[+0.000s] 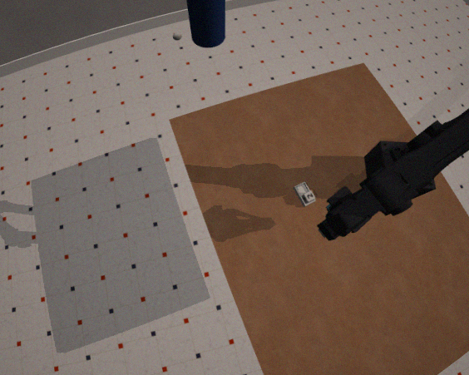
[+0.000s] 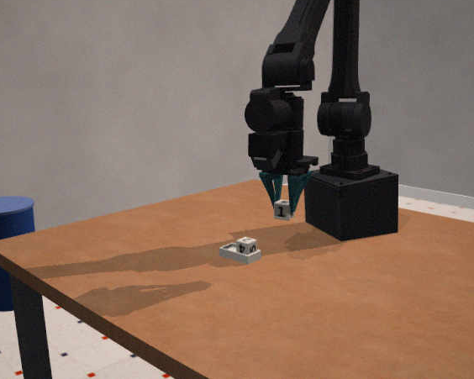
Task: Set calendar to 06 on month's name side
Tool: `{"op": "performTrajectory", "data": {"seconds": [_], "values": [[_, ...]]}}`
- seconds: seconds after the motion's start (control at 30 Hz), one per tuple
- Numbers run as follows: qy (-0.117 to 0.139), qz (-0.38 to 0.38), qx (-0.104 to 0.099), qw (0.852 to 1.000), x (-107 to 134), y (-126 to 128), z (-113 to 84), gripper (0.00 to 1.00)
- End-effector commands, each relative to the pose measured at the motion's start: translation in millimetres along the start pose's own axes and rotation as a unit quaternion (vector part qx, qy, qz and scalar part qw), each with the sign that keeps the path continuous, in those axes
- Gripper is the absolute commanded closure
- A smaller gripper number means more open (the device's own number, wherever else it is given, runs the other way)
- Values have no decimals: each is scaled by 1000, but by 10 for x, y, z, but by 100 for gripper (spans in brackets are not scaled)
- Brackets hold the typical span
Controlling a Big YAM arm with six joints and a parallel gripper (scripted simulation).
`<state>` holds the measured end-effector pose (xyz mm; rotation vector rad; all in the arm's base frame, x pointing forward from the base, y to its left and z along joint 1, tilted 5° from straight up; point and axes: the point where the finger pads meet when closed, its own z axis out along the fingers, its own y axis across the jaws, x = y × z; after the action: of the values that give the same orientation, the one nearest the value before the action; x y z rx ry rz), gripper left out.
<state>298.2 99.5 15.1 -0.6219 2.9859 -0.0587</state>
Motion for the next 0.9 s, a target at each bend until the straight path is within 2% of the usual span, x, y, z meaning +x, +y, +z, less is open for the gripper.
{"op": "performTrajectory", "data": {"seconds": [0.0, 0.53, 0.87], "values": [[-1, 39, 2, 999, -12, 60, 52, 74], [-1, 40, 1, 999, -11, 58, 66, 74], [0, 44, 2, 999, 0, 14, 329, 74]]}}
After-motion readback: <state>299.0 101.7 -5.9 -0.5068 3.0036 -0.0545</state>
